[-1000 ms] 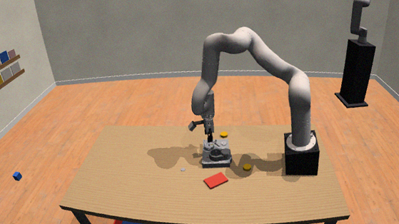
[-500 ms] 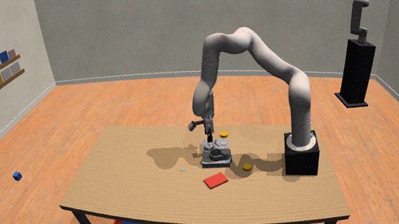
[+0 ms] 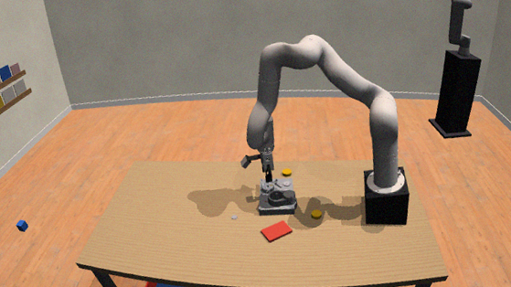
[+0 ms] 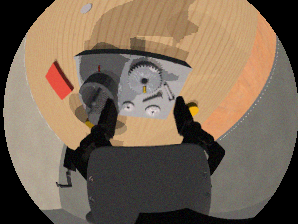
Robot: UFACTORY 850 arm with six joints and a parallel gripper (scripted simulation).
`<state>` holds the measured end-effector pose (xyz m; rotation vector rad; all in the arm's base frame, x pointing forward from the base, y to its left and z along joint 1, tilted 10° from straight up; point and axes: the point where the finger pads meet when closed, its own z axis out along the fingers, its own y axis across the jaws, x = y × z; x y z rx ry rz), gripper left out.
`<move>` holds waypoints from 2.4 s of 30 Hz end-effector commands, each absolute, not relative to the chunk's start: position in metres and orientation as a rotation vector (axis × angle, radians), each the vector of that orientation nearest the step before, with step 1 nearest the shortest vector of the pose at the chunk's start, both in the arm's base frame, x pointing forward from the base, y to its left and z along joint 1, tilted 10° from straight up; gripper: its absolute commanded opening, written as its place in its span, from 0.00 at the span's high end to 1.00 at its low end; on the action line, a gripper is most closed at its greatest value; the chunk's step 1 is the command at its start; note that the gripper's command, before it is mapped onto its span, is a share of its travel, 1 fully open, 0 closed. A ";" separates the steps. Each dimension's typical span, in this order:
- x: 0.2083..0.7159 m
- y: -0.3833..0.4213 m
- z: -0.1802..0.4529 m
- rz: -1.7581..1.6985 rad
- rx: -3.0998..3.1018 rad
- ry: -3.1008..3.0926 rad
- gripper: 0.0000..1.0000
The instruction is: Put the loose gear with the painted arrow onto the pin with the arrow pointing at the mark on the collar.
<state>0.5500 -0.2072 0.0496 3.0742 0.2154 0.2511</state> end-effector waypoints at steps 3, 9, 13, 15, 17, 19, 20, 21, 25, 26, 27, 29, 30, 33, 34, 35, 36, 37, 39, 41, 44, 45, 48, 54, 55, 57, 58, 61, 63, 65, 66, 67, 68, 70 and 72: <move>0.551 -0.208 0.049 0.253 3.073 0.215 0.07; 0.552 -0.208 0.046 0.251 3.072 0.215 0.07; 0.552 -0.208 0.045 0.251 3.072 0.215 0.07; 0.552 -0.208 0.043 0.251 3.072 0.215 0.07; 0.553 -0.208 0.041 0.251 3.072 0.215 0.07; 0.553 -0.208 0.038 0.251 3.072 0.215 0.07; 0.553 -0.208 0.037 0.251 3.072 0.215 0.07; 0.553 -0.208 0.036 0.251 3.072 0.215 0.07; 0.554 -0.208 0.031 0.251 3.072 0.215 0.07; 0.555 -0.208 0.030 0.251 3.072 0.215 0.07; 0.555 -0.208 0.030 0.251 3.072 0.215 0.07; 0.555 -0.208 0.028 0.251 3.072 0.215 0.07; 0.555 -0.208 0.027 0.251 3.072 0.215 0.07; 0.556 -0.208 0.023 0.251 3.072 0.215 0.07; 0.556 -0.208 0.022 0.251 3.072 0.215 0.07; 0.556 -0.208 0.021 0.251 3.072 0.215 0.07; 0.557 -0.208 0.020 0.251 3.072 0.215 0.07; 0.557 -0.208 0.019 0.251 3.072 0.215 0.07; 0.557 -0.208 0.017 0.251 3.072 0.215 0.07; 0.557 -0.208 0.015 0.251 3.072 0.215 0.07; 0.558 -0.208 0.013 0.251 3.072 0.215 0.07; 0.558 -0.208 0.013 0.251 3.072 0.215 0.07; 0.558 -0.208 0.011 0.251 3.072 0.215 0.07; 0.559 -0.209 0.009 0.251 3.072 0.215 0.07; 0.559 -0.209 0.009 0.251 3.072 0.215 0.07; 0.559 -0.209 0.009 0.251 3.072 0.215 0.07; 0.559 -0.209 0.009 0.251 3.072 0.215 0.07; 0.559 -0.209 0.009 0.251 3.072 0.215 0.07; 0.559 -0.209 0.009 0.251 3.072 0.215 0.07; 0.559 -0.209 0.009 0.251 3.072 0.215 0.07; 0.559 -0.209 0.009 0.251 3.072 0.215 0.07; 0.559 -0.209 0.009 0.251 3.072 0.215 0.07; 0.559 -0.209 0.009 0.251 3.072 0.215 0.07; 0.559 -0.209 0.009 0.251 3.072 0.215 0.07; 0.559 -0.209 0.009 0.251 3.072 0.215 0.07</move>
